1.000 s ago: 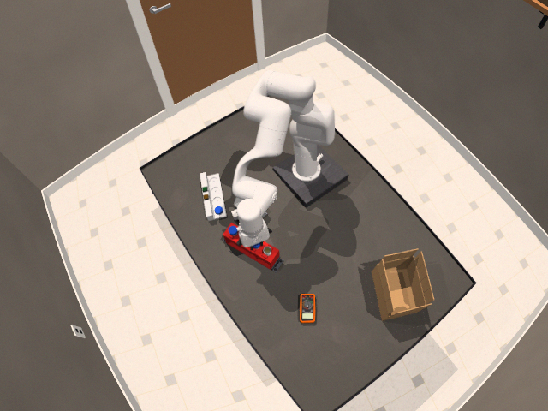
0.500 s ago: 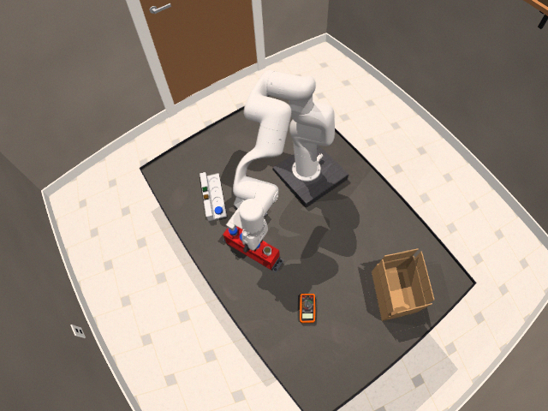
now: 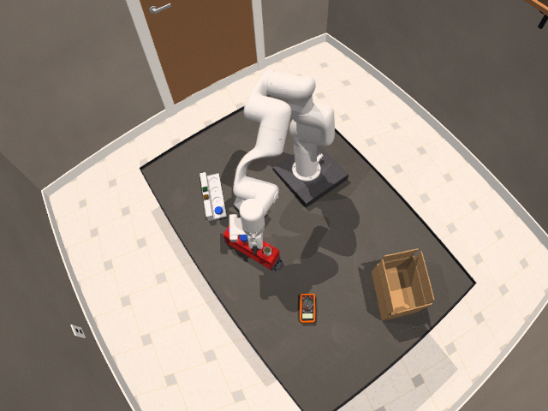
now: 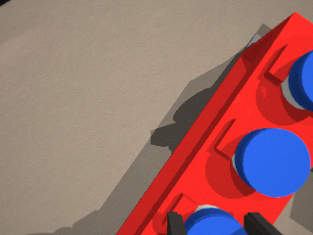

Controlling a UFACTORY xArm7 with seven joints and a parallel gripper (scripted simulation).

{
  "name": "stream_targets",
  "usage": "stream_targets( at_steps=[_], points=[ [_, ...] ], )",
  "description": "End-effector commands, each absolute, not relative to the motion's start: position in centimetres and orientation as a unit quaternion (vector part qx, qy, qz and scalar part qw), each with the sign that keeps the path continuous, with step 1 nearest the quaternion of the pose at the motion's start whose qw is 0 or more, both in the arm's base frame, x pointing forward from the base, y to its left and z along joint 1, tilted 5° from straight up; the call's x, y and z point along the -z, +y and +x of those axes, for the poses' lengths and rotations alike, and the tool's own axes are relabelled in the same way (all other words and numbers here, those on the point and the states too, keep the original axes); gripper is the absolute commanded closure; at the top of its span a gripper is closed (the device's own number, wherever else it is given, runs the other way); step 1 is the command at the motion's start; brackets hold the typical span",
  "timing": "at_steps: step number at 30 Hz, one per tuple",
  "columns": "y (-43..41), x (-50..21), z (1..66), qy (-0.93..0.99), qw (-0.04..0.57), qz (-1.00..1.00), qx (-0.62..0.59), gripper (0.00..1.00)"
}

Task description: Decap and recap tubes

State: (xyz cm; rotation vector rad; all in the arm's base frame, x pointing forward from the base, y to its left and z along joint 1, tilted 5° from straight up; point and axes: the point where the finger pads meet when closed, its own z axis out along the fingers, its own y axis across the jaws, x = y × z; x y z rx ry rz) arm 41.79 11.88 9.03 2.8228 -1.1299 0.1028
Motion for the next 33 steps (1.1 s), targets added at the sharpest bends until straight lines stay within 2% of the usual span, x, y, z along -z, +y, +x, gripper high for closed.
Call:
stream_targets(
  at_steps=[1, 7, 8, 20, 24, 33],
  points=[
    [11.92, -9.21, 41.96, -0.286, 0.039, 0.957, -0.016, 1.00],
    [11.92, -9.21, 41.96, -0.286, 0.039, 0.957, -0.016, 1.00],
    [11.92, -9.21, 41.96, -0.286, 0.039, 0.957, -0.016, 0.54],
    [11.92, -9.21, 41.96, -0.286, 0.039, 0.957, -0.016, 0.54],
    [11.92, -9.20, 41.97, -0.427, 0.036, 0.903, -0.022, 0.54],
    [11.92, -9.19, 41.96, -0.574, 0.032, 0.818, -0.027, 0.54]
  ],
)
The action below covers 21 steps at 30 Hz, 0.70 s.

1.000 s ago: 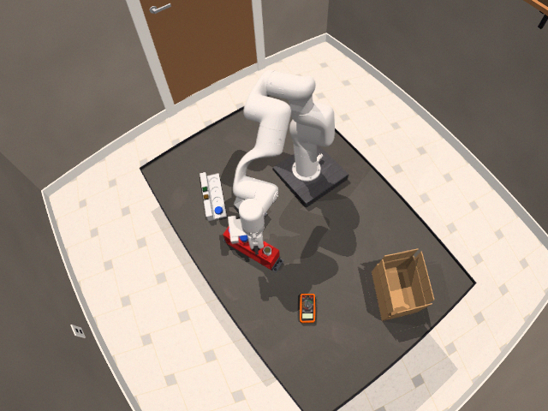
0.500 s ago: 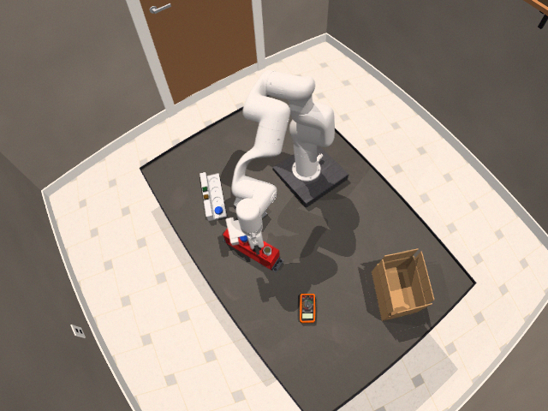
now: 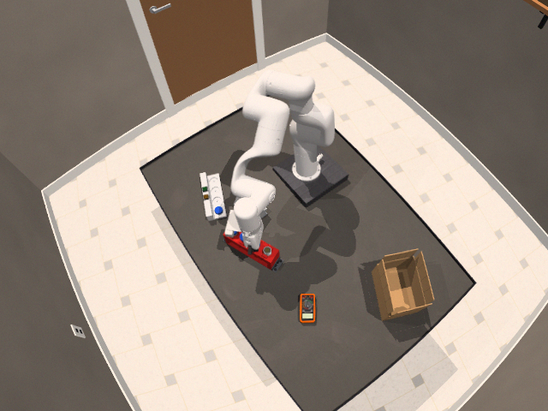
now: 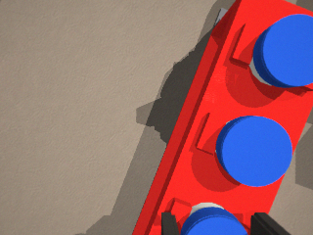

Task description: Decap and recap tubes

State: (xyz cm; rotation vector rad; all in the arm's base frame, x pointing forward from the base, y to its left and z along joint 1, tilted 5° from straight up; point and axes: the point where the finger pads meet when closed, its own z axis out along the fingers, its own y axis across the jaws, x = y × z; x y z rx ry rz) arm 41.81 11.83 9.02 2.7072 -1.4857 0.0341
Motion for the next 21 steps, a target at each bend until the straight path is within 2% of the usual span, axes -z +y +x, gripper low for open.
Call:
stream_targets(
  at_steps=[1, 21],
  points=[
    [11.92, -9.19, 41.96, -0.597, 0.030, 0.801, -0.028, 0.54],
    [11.92, -9.19, 41.96, -0.863, 0.017, 0.504, -0.037, 0.54]
  ],
)
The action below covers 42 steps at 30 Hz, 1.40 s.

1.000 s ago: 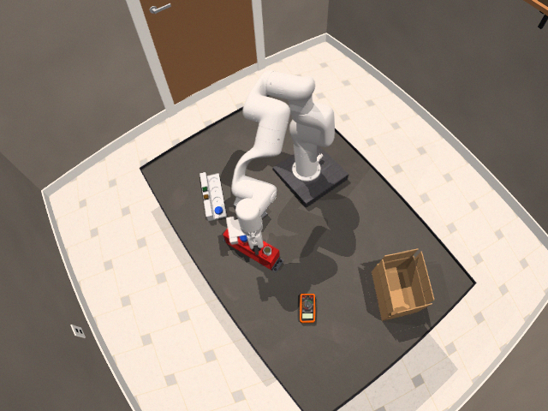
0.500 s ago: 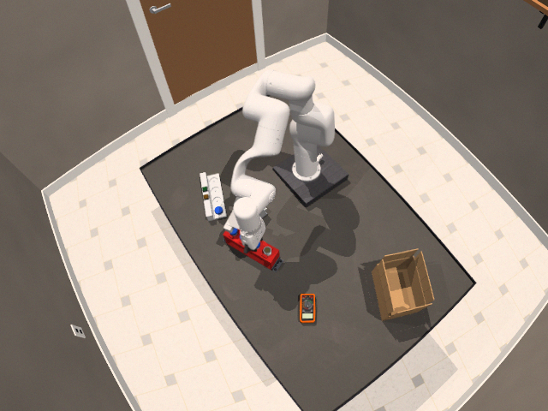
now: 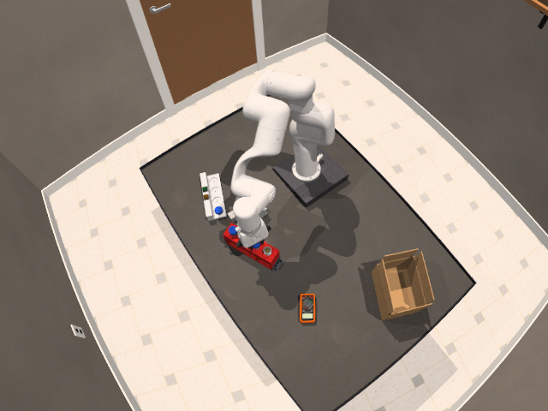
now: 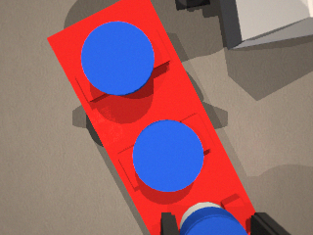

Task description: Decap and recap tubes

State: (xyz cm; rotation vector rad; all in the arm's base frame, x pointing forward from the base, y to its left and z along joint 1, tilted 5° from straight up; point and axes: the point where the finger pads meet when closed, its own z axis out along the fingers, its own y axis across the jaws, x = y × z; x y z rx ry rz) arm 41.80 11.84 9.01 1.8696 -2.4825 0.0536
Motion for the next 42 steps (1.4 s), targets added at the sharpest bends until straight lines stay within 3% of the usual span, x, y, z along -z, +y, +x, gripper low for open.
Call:
stream_targets(
  at_steps=[1, 12, 13, 25, 42],
  points=[
    [11.92, -9.19, 41.96, -0.873, 0.016, 0.485, -0.037, 0.54],
    [11.92, -9.21, 41.96, -0.879, 0.016, 0.475, -0.039, 0.54],
    [11.92, -9.21, 41.96, -0.879, 0.016, 0.475, -0.039, 1.00],
    [11.92, -9.21, 41.96, -0.879, 0.016, 0.475, -0.039, 1.00],
    [11.93, -9.25, 41.96, -0.660, 0.029, 0.750, -0.032, 1.00]
  ],
)
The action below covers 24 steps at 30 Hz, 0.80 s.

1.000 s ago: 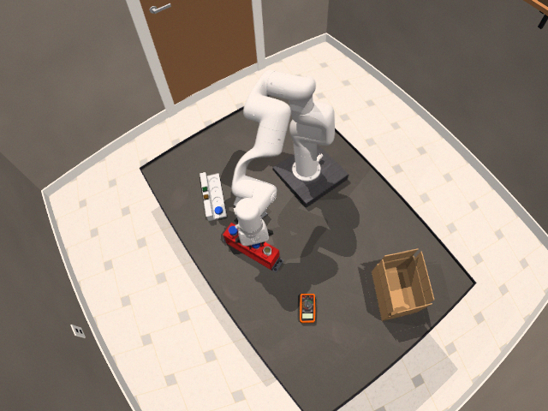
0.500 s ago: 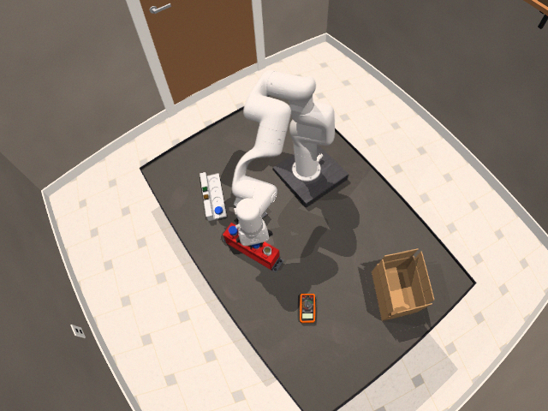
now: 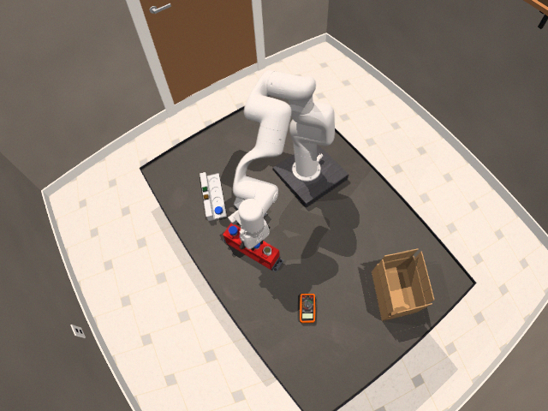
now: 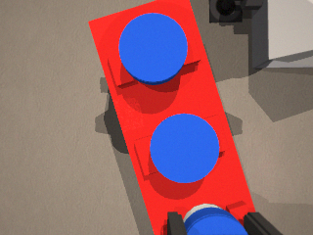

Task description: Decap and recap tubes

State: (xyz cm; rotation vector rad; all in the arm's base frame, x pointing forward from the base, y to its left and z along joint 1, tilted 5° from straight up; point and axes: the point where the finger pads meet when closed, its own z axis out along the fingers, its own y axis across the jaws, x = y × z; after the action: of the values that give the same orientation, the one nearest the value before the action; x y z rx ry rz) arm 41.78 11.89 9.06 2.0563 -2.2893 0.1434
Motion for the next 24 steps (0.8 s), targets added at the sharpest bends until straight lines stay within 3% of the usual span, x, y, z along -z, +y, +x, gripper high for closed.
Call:
stream_targets(
  at_steps=[1, 24],
  points=[
    [11.93, -9.25, 41.96, -0.644, 0.030, 0.764, -0.031, 1.00],
    [11.93, -9.30, 41.96, -0.286, 0.039, 0.957, -0.016, 1.00]
  ],
)
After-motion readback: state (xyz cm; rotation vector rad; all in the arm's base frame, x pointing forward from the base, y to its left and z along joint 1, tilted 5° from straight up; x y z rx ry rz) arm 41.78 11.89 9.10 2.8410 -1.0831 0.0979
